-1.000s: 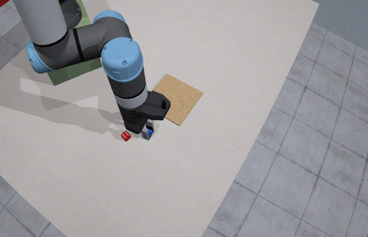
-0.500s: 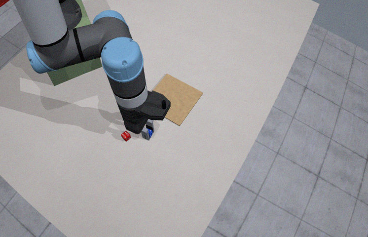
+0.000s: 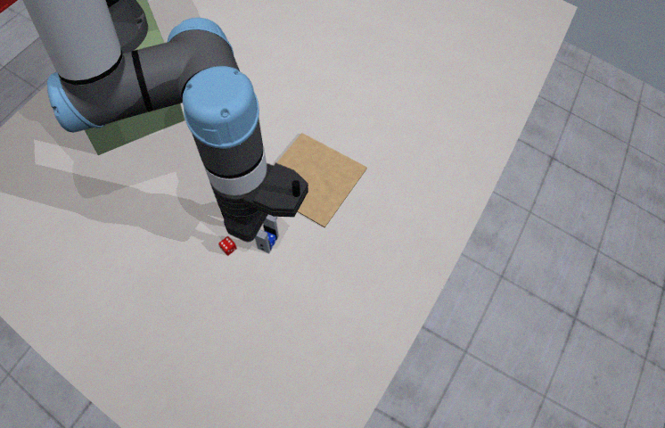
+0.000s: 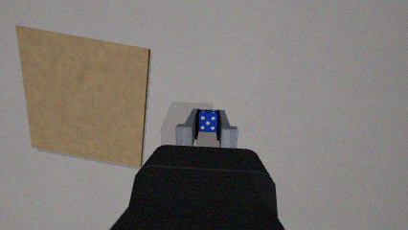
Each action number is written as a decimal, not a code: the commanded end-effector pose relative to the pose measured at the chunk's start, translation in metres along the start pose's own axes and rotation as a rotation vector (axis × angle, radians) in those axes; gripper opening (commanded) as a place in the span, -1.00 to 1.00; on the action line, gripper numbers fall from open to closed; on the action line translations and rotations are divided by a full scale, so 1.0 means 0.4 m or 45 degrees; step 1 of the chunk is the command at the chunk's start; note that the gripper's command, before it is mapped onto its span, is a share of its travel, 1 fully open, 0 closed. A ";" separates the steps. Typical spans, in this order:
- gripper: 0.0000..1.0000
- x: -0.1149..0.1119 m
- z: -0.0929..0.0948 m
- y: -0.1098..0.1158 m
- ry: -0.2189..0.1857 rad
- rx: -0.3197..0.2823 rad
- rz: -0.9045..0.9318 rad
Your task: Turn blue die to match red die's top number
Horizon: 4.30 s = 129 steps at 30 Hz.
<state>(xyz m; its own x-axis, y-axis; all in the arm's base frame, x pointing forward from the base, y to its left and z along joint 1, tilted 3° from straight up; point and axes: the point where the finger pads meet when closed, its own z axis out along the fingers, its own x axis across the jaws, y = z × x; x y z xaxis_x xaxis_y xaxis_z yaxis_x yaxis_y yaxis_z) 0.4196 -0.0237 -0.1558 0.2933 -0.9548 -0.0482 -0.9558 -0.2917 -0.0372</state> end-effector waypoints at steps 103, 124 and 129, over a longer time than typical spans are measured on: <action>-0.19 -0.146 -0.251 -0.035 0.002 0.000 -1.186; -0.19 -0.226 -0.253 -0.033 0.002 -0.002 -1.950; -0.19 -0.247 -0.254 -0.030 0.002 -0.002 -2.191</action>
<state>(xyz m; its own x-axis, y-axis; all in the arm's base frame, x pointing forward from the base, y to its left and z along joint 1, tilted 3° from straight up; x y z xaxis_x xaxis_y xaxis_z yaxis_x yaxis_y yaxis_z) 0.4021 0.0627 -0.0502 0.9529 0.3012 0.0354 0.3025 -0.9522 -0.0421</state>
